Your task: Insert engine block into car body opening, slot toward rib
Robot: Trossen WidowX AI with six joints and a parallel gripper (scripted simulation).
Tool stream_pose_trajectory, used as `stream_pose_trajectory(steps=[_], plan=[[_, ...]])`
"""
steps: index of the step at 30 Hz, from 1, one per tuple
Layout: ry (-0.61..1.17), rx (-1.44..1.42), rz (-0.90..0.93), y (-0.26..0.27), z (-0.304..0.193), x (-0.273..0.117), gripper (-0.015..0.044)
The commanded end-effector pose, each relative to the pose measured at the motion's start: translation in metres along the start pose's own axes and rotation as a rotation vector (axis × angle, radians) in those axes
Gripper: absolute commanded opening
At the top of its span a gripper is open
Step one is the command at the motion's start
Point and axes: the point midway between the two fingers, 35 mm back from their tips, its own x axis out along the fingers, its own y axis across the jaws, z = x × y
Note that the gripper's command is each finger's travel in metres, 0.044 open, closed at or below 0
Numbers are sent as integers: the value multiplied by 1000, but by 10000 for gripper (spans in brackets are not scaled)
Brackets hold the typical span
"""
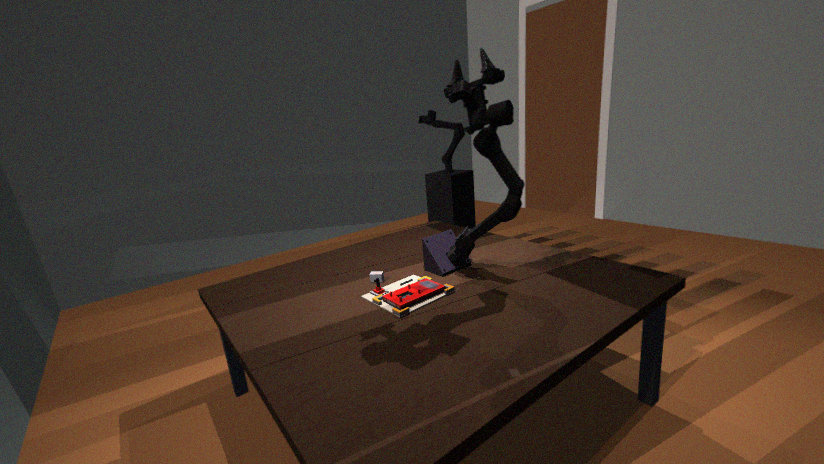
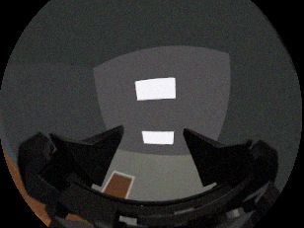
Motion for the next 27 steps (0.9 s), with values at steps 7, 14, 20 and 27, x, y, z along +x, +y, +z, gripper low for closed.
stream_pose_trajectory(steps=[7,14,20,27], plan=[[-192,-64,280,110,60,2,440],[-321,-104,467,180,95,-13,440],[-427,-132,631,237,120,-36,440],[-549,-164,833,302,145,-72,440]])
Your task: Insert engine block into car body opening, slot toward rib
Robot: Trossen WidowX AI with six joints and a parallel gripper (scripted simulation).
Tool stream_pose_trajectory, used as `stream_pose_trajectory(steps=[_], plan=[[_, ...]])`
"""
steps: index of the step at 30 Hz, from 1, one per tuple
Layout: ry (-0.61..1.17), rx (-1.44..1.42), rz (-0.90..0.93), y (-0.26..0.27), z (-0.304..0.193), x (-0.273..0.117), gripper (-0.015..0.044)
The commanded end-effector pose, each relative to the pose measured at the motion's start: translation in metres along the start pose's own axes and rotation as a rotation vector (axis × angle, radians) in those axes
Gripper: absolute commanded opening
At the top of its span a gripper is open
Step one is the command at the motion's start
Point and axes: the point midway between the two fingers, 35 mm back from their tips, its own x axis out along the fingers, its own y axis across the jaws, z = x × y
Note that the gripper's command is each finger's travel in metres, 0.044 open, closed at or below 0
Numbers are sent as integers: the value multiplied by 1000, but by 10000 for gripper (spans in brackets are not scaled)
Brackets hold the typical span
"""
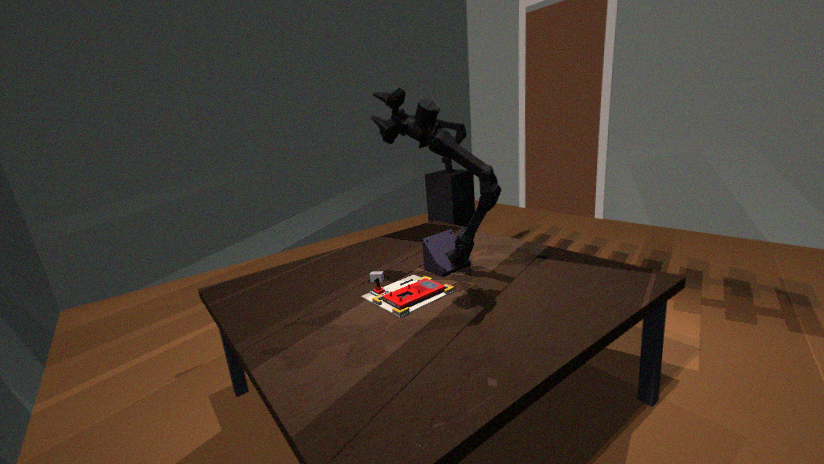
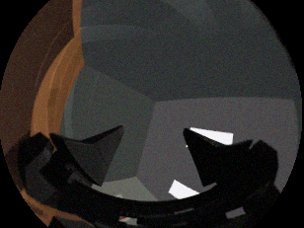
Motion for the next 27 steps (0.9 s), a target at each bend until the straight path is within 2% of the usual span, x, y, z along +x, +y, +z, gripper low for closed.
stream_pose_trajectory(steps=[1,12,27], plan=[[-81,-10,128,42,25,17,440],[-273,-31,449,144,81,33,440],[-483,13,862,260,142,9,440]])
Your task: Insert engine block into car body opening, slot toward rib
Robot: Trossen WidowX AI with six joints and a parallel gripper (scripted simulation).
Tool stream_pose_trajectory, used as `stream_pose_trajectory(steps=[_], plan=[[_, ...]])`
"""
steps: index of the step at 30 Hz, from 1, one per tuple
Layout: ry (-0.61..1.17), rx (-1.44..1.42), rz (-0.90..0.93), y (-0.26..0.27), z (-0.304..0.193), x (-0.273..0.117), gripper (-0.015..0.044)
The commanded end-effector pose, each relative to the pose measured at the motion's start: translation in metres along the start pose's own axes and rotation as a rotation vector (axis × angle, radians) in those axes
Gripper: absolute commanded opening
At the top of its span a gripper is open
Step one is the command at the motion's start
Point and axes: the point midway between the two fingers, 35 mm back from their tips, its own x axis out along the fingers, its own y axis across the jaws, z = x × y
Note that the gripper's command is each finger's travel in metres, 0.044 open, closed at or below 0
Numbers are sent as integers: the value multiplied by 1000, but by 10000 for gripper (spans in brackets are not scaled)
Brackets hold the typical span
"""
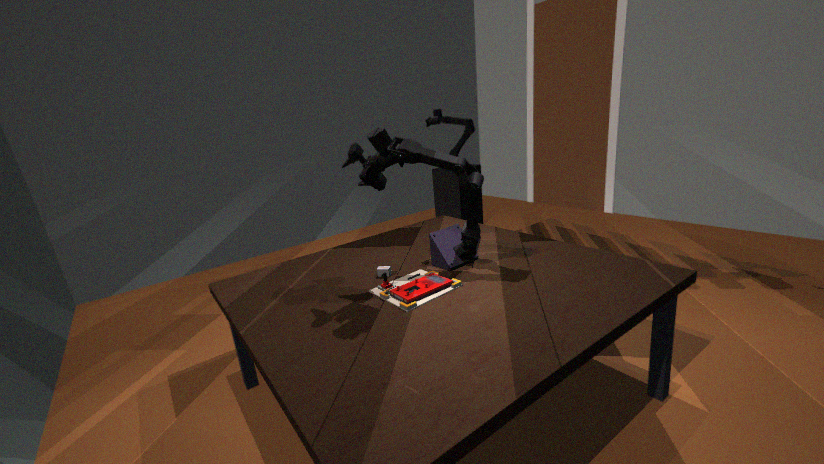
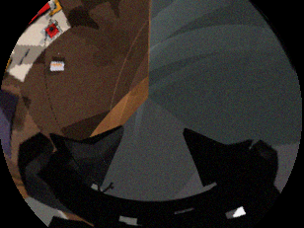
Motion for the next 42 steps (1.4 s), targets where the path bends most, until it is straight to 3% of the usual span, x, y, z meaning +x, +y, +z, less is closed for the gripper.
stream_pose_trajectory(steps=[1,16,33,42], plan=[[-66,18,136,33,15,24,440],[-270,101,594,144,62,66,440],[-437,270,1104,248,111,62,440],[-447,289,1145,261,120,60,440]])
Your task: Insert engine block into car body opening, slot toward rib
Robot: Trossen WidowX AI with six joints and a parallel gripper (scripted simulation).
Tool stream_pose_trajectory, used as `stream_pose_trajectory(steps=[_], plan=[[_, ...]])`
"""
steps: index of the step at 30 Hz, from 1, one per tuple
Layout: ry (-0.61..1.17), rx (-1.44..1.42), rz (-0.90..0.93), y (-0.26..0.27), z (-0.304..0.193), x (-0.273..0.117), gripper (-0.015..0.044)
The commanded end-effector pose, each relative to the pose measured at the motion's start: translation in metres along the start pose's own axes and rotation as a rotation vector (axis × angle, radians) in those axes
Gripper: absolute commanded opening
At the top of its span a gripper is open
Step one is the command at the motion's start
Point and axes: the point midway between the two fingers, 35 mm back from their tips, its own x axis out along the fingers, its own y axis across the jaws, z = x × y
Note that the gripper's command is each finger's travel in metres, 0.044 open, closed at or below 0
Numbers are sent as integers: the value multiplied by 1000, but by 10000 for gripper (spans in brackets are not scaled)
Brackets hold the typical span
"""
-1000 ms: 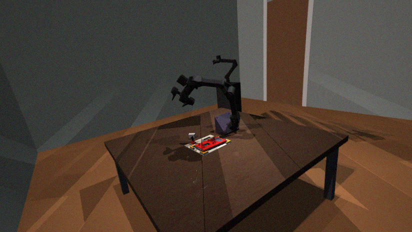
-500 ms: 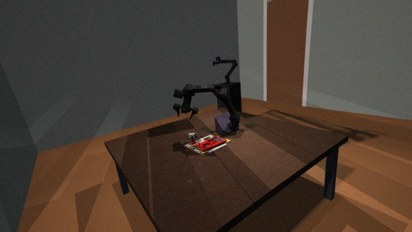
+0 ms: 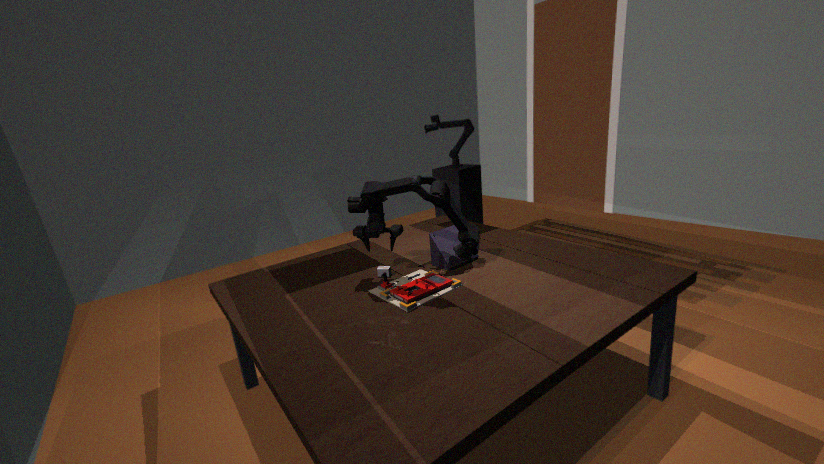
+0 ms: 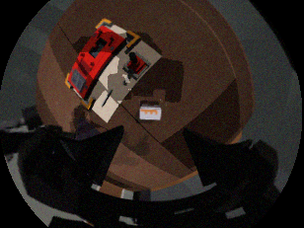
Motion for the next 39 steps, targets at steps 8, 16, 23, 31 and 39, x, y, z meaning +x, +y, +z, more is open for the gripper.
stream_pose_trajectory(steps=[8,16,23,31,39], plan=[[-7,5,17,4,1,39,440],[-8,5,17,4,1,54,440],[-8,5,17,4,1,65,440],[-9,5,17,5,2,78,440],[-9,5,18,6,2,91,440]])
